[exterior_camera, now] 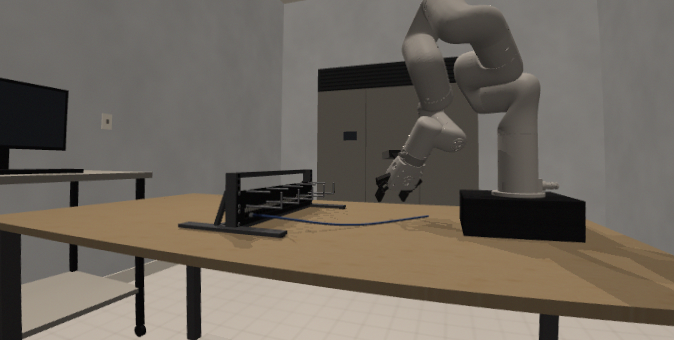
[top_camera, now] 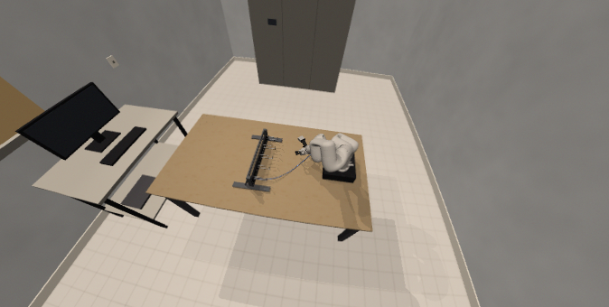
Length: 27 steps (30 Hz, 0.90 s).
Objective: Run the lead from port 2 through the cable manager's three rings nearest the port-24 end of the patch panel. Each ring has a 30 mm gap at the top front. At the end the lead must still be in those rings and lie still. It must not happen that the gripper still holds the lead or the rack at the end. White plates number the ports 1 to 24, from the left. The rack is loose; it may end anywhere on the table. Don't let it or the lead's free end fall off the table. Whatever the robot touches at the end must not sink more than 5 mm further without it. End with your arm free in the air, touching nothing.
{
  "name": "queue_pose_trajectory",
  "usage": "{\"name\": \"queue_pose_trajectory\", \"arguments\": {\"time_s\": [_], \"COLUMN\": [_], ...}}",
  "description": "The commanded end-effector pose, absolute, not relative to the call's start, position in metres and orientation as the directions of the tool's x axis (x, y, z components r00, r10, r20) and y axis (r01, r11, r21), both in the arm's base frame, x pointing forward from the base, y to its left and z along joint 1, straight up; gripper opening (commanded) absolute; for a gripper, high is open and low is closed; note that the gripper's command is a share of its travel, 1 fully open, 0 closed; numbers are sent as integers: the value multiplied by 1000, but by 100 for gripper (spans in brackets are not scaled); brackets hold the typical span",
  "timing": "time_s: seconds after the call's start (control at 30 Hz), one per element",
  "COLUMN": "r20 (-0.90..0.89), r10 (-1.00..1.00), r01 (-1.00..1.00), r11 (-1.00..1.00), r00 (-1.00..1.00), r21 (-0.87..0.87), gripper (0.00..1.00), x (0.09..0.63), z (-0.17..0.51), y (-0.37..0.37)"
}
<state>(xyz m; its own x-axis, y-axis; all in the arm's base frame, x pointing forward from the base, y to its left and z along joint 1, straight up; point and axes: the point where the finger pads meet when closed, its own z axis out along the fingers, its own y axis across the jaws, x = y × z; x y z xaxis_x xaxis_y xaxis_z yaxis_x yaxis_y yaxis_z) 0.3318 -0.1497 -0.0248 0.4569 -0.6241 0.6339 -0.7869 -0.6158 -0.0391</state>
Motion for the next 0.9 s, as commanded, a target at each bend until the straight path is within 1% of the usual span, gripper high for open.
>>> {"name": "queue_pose_trajectory", "arguments": {"time_s": [0.0,0.63,0.87], "r20": [635,636,672], "r10": [-624,-623,-575], "r01": [-787,-786,-763], "r11": [-615,-616,-646], "r00": [455,455,466], "r21": [-41,-40,-24], "gripper": [100,100,100], "x": [332,333,354], "z": [-24,-24,-6], "y": [-150,-150,-149]}}
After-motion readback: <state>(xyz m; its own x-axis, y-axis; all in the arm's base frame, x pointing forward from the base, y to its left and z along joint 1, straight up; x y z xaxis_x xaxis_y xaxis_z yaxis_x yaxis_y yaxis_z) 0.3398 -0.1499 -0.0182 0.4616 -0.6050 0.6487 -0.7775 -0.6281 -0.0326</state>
